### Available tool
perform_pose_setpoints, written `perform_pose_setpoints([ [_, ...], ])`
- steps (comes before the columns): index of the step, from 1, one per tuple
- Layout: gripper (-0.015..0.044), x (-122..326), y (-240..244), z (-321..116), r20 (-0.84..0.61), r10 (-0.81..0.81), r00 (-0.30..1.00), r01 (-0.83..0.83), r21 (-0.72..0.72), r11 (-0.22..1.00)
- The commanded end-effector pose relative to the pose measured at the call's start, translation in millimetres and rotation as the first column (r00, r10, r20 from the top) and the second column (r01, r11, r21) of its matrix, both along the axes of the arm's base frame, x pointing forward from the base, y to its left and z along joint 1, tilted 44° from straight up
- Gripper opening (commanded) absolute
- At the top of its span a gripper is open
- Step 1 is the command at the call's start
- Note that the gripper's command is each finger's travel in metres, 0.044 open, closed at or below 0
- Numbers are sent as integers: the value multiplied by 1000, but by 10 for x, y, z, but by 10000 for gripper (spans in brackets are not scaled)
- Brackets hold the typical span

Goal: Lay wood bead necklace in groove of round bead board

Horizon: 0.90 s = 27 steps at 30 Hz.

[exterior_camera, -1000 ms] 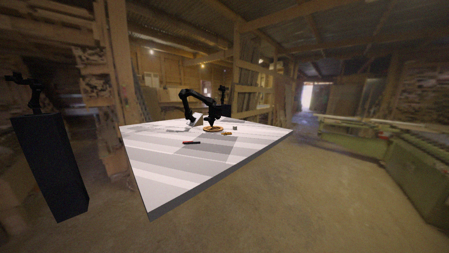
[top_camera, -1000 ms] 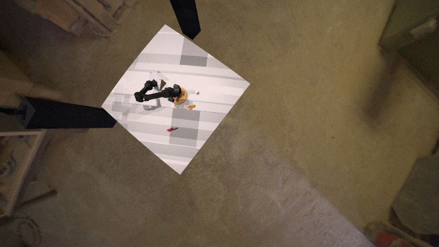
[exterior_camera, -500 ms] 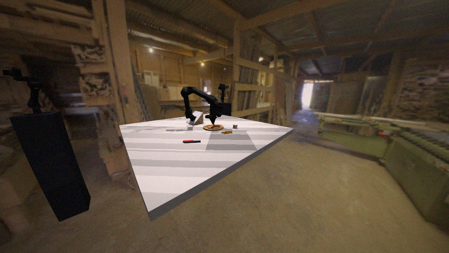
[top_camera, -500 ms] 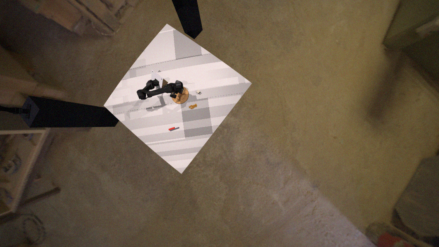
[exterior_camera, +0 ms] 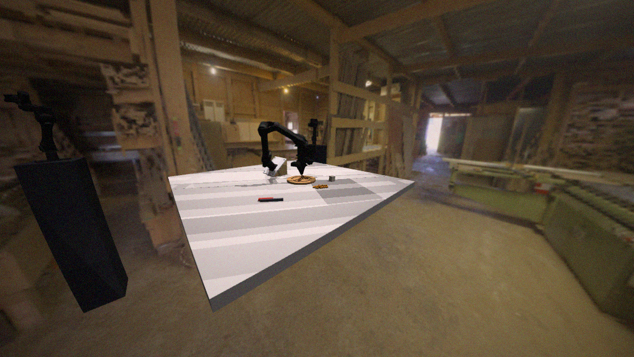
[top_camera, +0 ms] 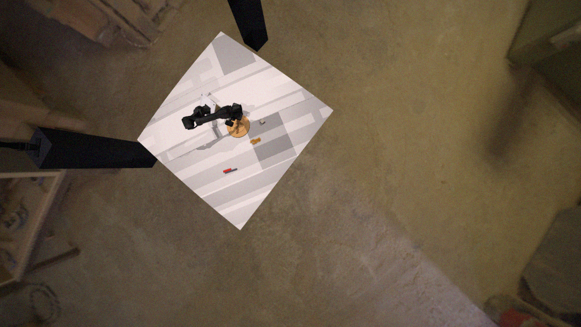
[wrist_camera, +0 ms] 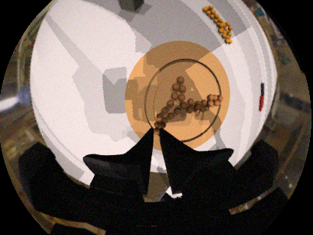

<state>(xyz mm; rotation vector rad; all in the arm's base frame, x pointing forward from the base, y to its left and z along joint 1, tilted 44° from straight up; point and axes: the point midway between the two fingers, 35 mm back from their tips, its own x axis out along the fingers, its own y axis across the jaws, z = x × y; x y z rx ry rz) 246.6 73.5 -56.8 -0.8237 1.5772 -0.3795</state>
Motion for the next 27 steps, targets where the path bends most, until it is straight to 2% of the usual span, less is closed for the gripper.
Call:
perform_pose_setpoints([
  [1,0,-13,-36,-41,-5,-3,1000,3,1,1000],
  [9,0,-13,-99,-104,-4,-3,1000,3,0,1000],
  [25,420,-5,-3,-24,-1,-2,1000,2,6,1000],
  [27,440,-2,-20,-48,-1,0,1000,0,6,1000],
])
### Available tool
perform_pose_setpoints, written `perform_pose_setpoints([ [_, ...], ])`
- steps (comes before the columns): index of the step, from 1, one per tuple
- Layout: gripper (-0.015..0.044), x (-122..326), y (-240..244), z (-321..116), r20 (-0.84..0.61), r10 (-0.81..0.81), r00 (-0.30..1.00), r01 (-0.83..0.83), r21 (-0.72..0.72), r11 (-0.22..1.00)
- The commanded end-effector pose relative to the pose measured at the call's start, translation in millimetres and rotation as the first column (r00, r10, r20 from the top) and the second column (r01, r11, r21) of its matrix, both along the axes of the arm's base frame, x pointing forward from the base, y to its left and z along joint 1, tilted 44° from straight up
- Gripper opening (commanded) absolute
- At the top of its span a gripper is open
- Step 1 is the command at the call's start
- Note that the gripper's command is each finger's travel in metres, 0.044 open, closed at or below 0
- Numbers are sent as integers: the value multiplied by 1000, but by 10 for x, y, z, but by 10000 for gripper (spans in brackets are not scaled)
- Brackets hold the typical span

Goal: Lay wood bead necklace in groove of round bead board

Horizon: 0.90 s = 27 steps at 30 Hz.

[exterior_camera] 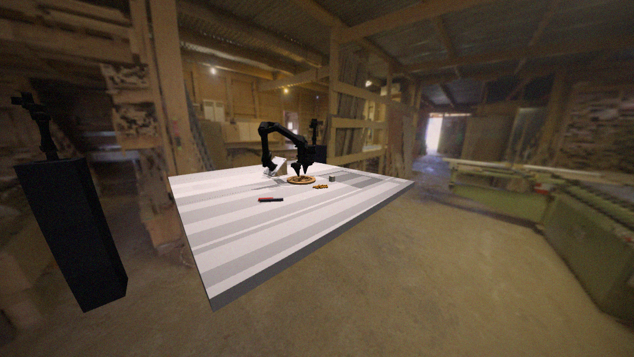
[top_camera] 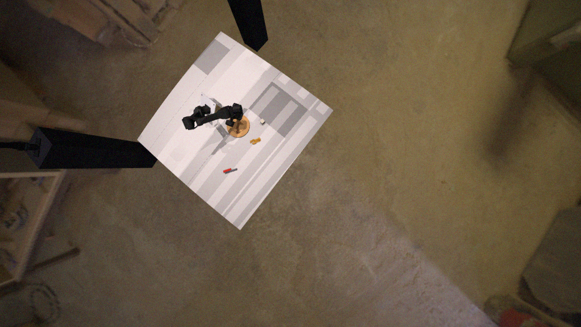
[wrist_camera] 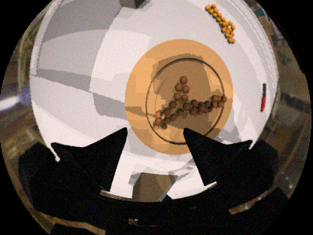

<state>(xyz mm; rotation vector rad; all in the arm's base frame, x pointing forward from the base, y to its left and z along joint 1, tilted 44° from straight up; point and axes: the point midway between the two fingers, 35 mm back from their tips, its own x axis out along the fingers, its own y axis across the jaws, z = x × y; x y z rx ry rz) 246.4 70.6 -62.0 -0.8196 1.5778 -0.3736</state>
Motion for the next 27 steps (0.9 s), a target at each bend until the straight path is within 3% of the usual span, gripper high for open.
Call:
perform_pose_setpoints([
  [1,440,0,25,21,-2,-2,1000,2,-2,1000],
  [25,440,0,55,52,-4,-4,1000,4,-5,1000],
  [27,387,52,67,66,2,-10,1000,10,-5,1000],
])
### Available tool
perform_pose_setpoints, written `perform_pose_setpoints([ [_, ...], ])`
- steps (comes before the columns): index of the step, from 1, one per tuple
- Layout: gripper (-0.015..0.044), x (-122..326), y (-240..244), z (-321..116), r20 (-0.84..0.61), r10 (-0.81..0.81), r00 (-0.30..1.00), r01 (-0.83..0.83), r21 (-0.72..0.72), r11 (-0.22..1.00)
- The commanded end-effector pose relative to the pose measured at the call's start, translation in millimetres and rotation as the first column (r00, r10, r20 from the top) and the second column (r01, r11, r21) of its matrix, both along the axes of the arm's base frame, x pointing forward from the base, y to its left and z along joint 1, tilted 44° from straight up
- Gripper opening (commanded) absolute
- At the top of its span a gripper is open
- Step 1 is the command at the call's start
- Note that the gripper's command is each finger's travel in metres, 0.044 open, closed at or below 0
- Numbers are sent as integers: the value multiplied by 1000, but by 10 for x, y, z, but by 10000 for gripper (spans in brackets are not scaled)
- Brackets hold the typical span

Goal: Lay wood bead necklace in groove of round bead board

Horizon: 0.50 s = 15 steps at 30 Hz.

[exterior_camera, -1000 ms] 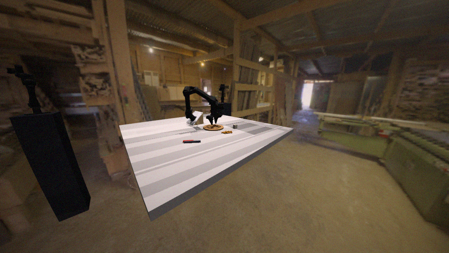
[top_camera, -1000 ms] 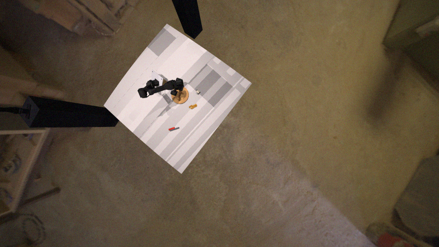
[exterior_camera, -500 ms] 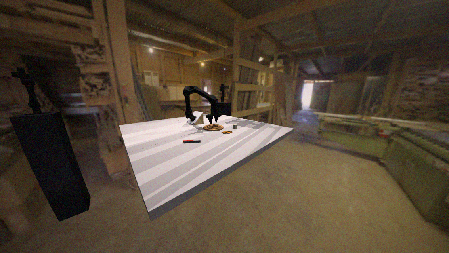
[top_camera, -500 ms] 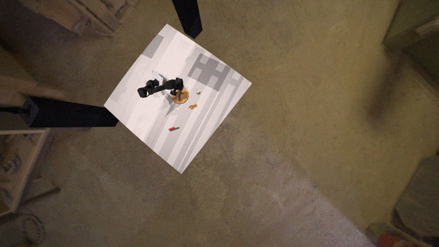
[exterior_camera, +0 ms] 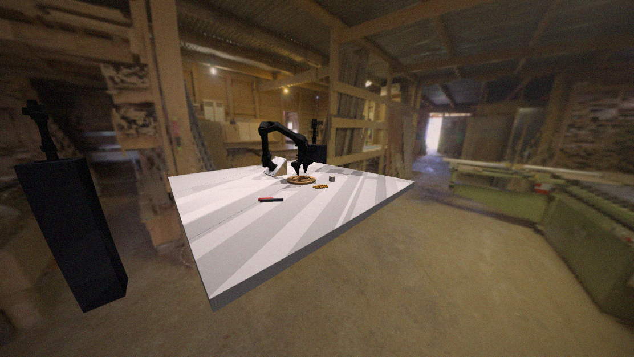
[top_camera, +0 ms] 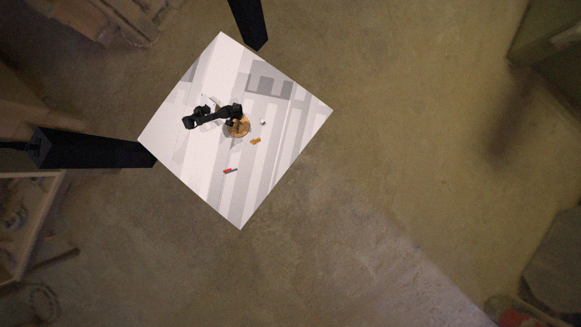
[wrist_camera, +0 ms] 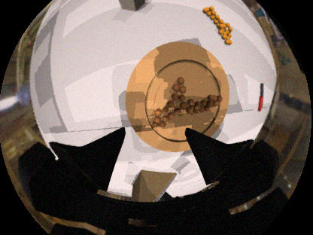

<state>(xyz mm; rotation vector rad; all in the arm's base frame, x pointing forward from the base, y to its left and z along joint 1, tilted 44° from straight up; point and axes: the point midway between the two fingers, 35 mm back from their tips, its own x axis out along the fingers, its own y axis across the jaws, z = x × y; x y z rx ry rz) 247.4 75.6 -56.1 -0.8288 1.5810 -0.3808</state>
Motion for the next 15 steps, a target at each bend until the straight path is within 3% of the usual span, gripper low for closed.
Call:
perform_pose_setpoints([
  [1,361,107,32,25,14,-18,1000,18,6,1000],
  [10,125,738,94,248,91,-95,991,95,10,995],
  [15,120,752,42,200,93,-97,991,96,10,995],
])
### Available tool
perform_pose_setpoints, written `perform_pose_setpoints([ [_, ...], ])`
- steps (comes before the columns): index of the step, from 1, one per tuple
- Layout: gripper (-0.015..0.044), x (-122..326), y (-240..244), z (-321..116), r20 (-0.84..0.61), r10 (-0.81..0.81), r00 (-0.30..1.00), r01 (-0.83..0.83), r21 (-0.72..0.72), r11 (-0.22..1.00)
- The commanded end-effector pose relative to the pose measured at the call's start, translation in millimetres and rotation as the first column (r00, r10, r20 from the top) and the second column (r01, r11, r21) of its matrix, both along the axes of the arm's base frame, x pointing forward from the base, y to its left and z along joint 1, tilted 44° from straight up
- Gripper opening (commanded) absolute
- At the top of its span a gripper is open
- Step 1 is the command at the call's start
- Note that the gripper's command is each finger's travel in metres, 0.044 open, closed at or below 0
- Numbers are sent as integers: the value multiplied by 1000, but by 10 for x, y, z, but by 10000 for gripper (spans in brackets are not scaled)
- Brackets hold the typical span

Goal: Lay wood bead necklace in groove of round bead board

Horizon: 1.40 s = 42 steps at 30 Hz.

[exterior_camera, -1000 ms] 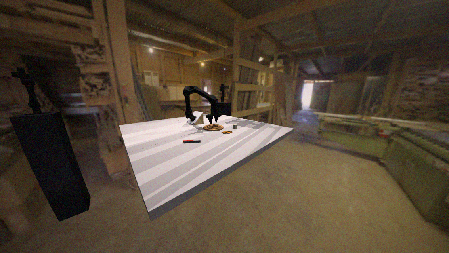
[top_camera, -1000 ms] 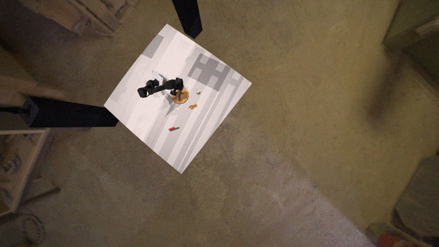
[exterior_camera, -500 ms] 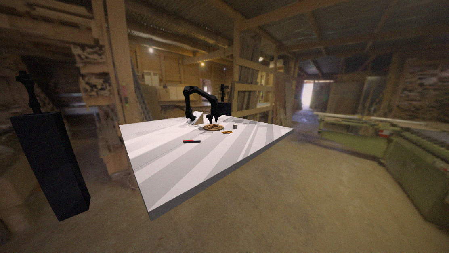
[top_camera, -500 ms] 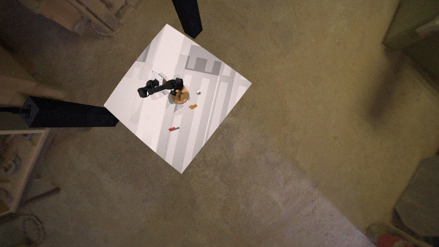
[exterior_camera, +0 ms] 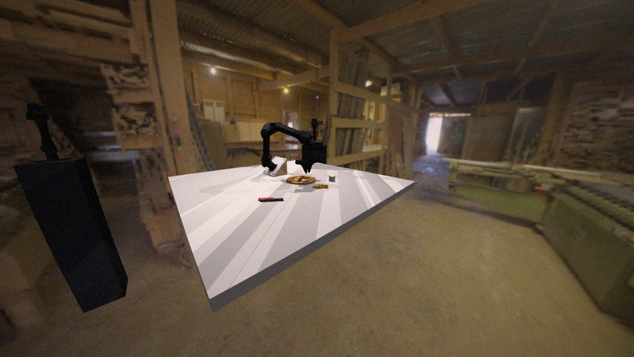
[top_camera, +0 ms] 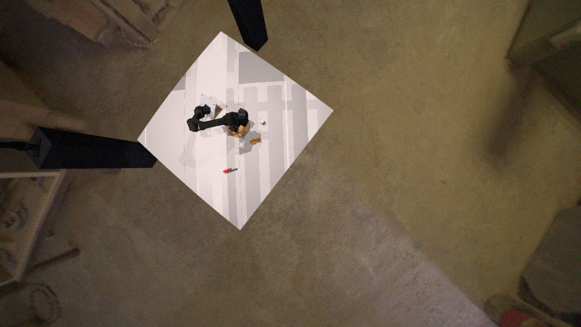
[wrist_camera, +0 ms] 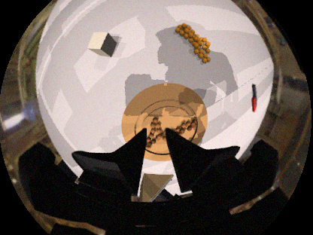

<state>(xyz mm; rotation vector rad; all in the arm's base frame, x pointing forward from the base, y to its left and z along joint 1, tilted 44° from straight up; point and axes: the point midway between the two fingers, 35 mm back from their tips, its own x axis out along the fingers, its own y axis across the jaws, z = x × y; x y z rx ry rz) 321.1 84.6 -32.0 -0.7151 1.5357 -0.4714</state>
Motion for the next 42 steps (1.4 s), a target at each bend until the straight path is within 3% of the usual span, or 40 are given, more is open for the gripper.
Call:
perform_pose_setpoints([
  [1,120,15,-75,-70,-3,-1,1000,1,-8,1000],
  [29,120,16,-277,-276,-3,-1,1000,1,-10,1000],
  [34,0,16,-252,-267,-2,-4,1000,4,-4,1000],
  [42,0,16,-252,-267,-2,-4,1000,4,-4,1000],
])
